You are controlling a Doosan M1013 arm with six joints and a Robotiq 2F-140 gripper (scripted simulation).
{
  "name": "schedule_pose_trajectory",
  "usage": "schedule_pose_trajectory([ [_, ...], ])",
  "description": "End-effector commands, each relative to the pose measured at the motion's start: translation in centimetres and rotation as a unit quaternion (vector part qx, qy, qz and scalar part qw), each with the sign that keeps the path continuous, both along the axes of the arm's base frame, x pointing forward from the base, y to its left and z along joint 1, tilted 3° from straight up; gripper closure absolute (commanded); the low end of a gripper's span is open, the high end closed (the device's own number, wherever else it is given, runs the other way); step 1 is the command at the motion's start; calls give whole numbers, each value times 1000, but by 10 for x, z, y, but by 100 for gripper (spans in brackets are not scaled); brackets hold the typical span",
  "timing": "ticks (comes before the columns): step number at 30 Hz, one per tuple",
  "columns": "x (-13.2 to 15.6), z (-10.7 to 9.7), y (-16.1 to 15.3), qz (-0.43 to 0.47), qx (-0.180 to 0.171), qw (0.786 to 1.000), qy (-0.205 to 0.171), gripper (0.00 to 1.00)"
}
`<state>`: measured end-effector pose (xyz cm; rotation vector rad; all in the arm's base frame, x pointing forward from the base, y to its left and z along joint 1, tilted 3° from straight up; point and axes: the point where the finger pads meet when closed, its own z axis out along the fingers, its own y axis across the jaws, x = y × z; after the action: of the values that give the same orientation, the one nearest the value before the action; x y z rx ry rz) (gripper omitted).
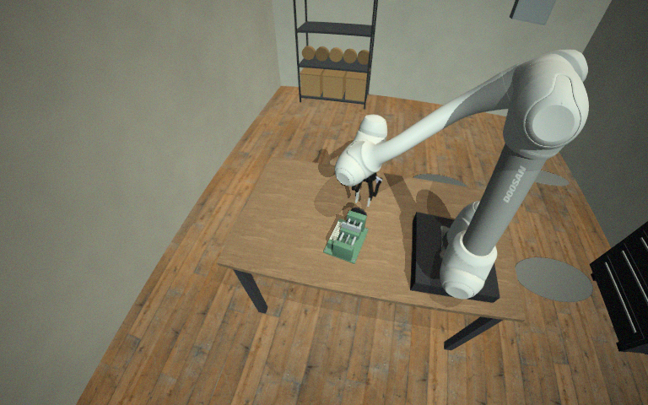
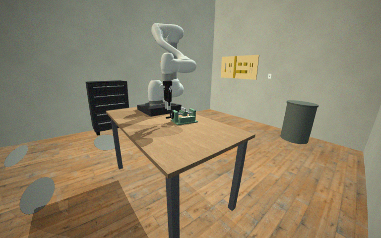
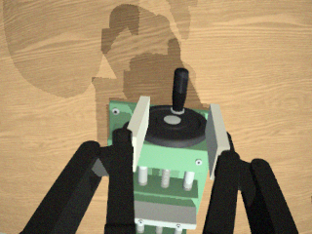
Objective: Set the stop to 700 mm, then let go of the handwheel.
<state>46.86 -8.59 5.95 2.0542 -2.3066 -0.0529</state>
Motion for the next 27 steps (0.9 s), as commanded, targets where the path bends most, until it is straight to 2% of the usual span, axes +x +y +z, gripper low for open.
schedule_pose_trajectory([
  [1,-1,-18,0,0,0,1000,-1,67],
  [15,-1,-20,0,0,0,1000,-1,67],
  [22,-2,-29,0,0,0,1000,-1,67],
  [27,-3,-44,0,0,0,1000,-1,67],
])
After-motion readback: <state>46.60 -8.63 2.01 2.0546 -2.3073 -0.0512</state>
